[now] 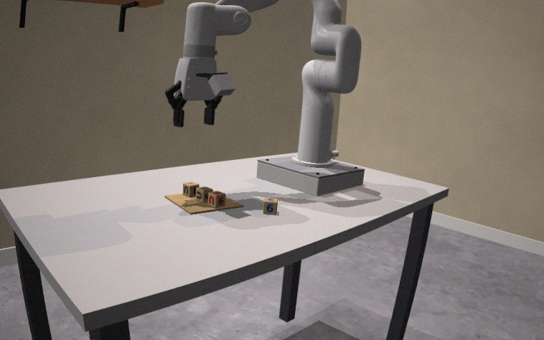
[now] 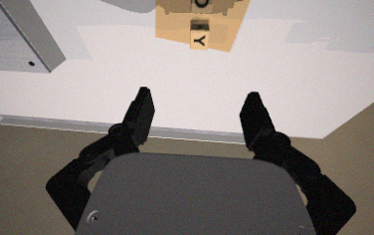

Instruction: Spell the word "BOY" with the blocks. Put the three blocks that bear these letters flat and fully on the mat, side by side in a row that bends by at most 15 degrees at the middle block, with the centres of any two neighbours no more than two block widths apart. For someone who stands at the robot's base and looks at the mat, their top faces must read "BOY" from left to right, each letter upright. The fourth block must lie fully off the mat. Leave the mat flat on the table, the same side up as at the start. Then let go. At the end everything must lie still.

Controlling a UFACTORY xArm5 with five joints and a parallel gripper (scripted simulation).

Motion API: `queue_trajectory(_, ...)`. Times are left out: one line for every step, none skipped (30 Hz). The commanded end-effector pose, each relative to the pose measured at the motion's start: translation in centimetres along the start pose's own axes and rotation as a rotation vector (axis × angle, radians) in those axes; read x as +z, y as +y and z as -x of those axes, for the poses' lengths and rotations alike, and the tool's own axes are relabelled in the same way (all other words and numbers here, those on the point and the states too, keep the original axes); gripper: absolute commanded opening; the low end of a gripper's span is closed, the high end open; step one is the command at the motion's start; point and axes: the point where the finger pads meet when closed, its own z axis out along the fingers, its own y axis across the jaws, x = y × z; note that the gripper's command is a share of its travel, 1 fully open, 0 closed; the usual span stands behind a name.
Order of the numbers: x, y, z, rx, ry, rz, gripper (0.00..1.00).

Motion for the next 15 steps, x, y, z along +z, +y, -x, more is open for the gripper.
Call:
queue_trajectory(-1.26, 0.09, 0.02, 0.0, 0.0, 0.003, 1.0)
queue_trajectory(-1.35, 0.09, 0.02, 0.0, 0.0, 0.003, 1.0)
queue_trajectory(-1.4, 0.09, 0.02, 0.0, 0.0, 0.003, 1.0)
queue_trajectory(-1.42, 0.09, 0.02, 0.0, 0.0, 0.003, 1.0)
queue_trajectory(-1.42, 0.09, 0.02, 0.0, 0.0, 0.003, 1.0)
queue_trajectory(-1.42, 0.09, 0.02, 0.0, 0.0, 0.003, 1.0)
queue_trajectory(-1.42, 0.09, 0.02, 0.0, 0.0, 0.003, 1.0)
queue_trajectory(-1.42, 0.09, 0.02, 0.0, 0.0, 0.003, 1.0)
queue_trajectory(-1.42, 0.09, 0.02, 0.0, 0.0, 0.003, 1.0)
queue_trajectory(-1.42, 0.09, 0.02, 0.0, 0.0, 0.003, 1.0)
queue_trajectory(-1.42, 0.09, 0.02, 0.0, 0.0, 0.003, 1.0)
queue_trajectory(-1.42, 0.09, 0.02, 0.0, 0.0, 0.003, 1.0)
queue_trajectory(-1.42, 0.09, 0.02, 0.0, 0.0, 0.003, 1.0)
queue_trajectory(-1.42, 0.09, 0.02, 0.0, 0.0, 0.003, 1.0)
queue_trajectory(-1.42, 0.09, 0.02, 0.0, 0.0, 0.003, 1.0)
